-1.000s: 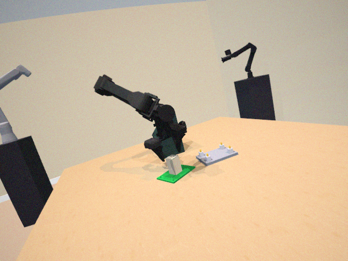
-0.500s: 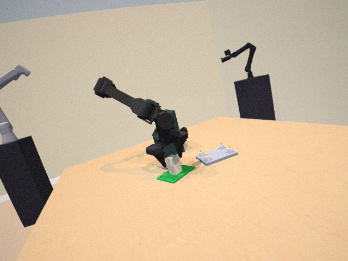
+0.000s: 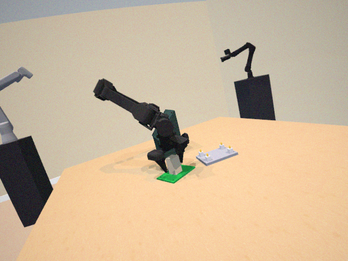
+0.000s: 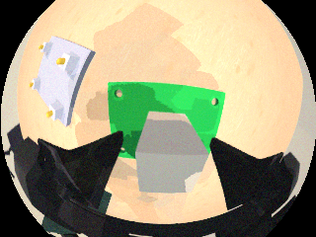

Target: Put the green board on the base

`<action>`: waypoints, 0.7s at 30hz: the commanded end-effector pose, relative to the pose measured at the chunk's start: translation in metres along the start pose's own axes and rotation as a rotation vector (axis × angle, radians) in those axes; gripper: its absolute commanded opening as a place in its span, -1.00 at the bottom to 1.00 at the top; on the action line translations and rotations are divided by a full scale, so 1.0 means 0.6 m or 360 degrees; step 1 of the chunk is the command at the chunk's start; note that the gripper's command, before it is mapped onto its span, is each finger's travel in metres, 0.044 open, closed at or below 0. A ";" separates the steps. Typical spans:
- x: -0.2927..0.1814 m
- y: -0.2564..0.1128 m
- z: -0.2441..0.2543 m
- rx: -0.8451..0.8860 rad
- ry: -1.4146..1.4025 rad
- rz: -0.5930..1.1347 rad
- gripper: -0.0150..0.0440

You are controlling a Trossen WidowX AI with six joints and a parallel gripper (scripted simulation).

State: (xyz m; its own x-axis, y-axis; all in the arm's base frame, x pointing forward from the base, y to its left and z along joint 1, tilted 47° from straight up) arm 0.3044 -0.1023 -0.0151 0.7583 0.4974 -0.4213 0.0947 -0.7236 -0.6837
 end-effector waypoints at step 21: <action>0.001 -0.005 0.003 0.0009 -0.0014 0.0004 -0.49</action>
Point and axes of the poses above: the point midway between the two fingers, 35 mm back from their tips, its own y axis out along the fingers, its own z axis across the jaws, x = y × z, the point moved 1 cm from there along -y, back along the fingers, and after that the axes turned 9 degrees about -y, right-handed, at the moved point
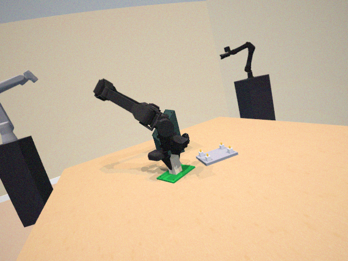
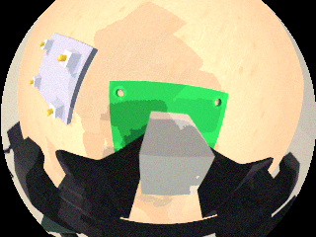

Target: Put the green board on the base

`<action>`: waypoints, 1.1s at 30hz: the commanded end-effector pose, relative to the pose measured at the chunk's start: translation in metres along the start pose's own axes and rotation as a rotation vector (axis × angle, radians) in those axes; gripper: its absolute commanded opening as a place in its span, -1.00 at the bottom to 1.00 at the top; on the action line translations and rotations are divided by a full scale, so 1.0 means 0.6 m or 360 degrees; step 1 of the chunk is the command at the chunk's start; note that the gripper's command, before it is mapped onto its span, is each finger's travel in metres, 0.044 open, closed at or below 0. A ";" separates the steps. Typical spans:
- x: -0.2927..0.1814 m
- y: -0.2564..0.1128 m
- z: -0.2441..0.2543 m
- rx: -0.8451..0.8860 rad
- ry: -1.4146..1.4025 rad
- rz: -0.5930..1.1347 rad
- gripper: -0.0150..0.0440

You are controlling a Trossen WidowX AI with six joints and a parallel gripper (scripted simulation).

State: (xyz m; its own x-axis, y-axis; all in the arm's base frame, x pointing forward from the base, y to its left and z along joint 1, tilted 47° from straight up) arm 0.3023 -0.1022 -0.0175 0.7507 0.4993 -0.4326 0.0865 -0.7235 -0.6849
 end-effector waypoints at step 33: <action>0.001 -0.137 -0.001 0.0001 0.0009 -0.0007 -0.49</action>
Point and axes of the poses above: the point midway between the two fingers, 35 mm back from their tips, its own y axis out along the fingers, its own z axis across the jaws, x = y × z, the point moved 1 cm from there along -y, back along the fingers, and after that the axes turned 9 degrees about -y, right-handed, at the moved point
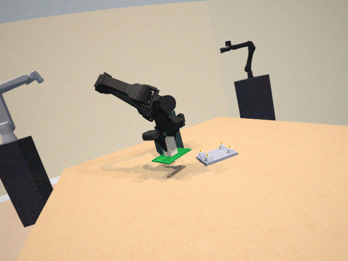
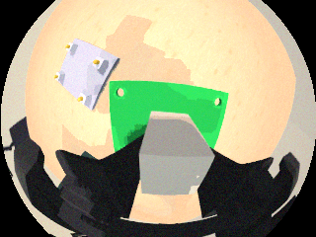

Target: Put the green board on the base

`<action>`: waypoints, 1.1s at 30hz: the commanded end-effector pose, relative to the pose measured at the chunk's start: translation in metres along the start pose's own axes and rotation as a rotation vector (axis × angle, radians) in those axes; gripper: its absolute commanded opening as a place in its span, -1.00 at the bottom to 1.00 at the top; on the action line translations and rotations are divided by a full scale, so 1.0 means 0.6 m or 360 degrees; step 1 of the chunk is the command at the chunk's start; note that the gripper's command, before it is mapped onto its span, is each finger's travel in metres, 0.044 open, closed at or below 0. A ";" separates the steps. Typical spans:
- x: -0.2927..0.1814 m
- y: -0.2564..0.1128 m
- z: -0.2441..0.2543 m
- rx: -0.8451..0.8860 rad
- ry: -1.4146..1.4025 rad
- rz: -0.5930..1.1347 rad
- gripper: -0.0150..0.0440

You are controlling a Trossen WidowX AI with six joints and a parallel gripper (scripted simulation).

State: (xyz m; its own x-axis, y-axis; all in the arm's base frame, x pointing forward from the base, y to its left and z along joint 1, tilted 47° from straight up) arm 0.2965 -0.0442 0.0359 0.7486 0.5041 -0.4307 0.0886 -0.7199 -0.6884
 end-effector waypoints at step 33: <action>0.097 -0.014 0.099 0.0033 0.0347 -0.0033 -0.49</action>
Point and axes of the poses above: the point midway between the two fingers, 35 mm back from their tips, its own y axis out along the fingers, its own z axis across the jaws, x = y × z, the point moved 1 cm from there along -y, back along the fingers, and after that the axes turned 9 degrees about -y, right-handed, at the moved point
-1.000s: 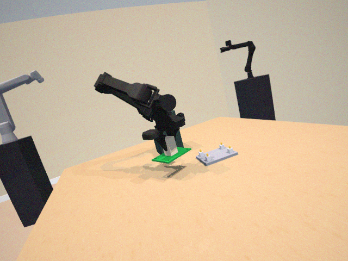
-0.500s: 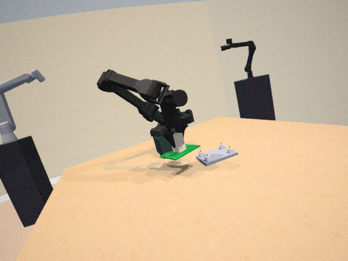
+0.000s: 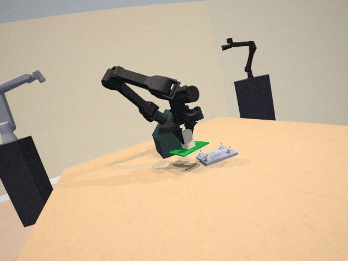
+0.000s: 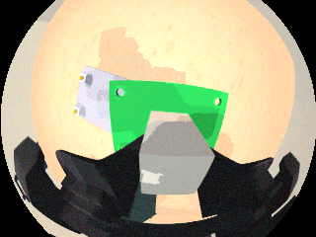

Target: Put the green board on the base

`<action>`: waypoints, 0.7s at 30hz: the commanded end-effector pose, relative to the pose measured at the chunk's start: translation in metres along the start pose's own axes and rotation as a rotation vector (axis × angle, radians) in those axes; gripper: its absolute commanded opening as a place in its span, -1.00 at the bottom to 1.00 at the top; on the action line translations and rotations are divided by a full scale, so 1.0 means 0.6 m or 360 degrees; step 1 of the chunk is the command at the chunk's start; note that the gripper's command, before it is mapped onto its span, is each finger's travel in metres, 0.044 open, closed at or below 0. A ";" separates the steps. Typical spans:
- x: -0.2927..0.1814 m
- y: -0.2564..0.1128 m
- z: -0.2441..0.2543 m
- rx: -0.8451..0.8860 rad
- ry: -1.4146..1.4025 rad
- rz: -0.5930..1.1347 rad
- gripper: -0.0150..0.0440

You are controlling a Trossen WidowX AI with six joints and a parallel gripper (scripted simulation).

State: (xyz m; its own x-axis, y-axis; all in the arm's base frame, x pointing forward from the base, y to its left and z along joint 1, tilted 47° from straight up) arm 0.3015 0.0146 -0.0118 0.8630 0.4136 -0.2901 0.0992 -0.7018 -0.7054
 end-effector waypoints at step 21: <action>0.035 0.001 0.099 0.0012 0.0250 0.0008 -0.49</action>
State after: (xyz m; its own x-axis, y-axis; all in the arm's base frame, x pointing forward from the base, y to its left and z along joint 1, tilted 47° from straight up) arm 0.2924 0.0530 -0.0509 0.9239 0.3284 -0.1967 0.0977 -0.6992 -0.7082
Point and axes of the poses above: the point midway between the two fingers, 35 mm back from their tips, its own y axis out along the fingers, its own z axis across the jaws, x = y × z, the point moved 1 cm from there along -y, back along the fingers, and after that the axes turned 9 degrees about -y, right-handed, at the moved point
